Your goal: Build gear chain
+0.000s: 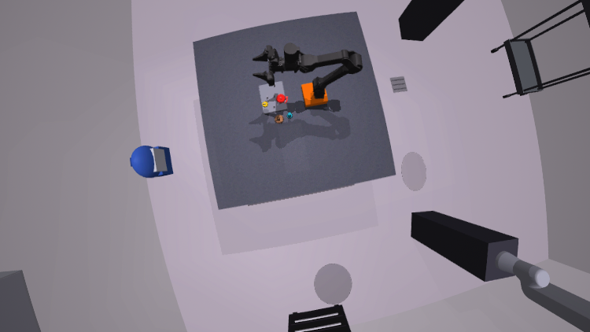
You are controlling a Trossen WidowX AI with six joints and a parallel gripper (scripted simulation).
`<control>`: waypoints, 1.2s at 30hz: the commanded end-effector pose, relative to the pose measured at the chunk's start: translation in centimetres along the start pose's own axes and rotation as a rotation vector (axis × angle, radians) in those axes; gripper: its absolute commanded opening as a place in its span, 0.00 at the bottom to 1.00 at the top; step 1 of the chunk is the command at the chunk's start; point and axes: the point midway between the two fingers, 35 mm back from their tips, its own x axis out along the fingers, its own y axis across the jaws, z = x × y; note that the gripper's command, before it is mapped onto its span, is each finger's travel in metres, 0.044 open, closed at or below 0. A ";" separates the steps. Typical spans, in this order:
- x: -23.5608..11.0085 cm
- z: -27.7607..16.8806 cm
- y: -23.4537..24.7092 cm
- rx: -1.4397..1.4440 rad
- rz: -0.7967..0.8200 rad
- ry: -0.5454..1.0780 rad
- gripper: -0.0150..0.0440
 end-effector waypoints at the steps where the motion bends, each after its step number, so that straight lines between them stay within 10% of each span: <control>1: 0.1 -0.2 0.1 0.005 0.004 0.011 0.98; 11: 0.4 -13.3 8.0 0.206 0.126 0.672 1.00; 24: -11.6 -24.5 14.0 0.055 -0.045 1.540 1.00; 36: -13.1 -24.7 13.3 0.024 -0.072 1.587 1.00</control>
